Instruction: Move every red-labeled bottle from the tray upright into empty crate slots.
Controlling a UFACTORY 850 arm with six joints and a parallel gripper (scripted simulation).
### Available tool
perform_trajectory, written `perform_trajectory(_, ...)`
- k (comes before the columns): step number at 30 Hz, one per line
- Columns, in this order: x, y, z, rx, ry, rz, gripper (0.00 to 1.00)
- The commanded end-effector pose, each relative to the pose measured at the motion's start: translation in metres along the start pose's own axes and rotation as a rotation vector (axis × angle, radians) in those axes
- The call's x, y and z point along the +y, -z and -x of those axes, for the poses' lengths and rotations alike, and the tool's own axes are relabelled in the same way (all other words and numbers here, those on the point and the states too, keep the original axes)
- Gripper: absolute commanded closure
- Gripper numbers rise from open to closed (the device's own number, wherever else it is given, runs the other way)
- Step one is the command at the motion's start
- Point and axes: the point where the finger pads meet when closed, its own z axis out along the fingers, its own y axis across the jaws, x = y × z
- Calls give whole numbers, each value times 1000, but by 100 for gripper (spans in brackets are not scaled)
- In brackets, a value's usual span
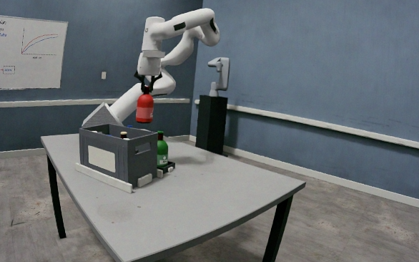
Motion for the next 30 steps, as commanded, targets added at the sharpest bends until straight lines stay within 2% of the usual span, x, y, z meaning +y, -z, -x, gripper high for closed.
perform_trajectory(1, 2, 1, -1, 2, 1, 1, 100)
perform_trajectory(30, 34, 1, -8, 2, 1, 1, 100)
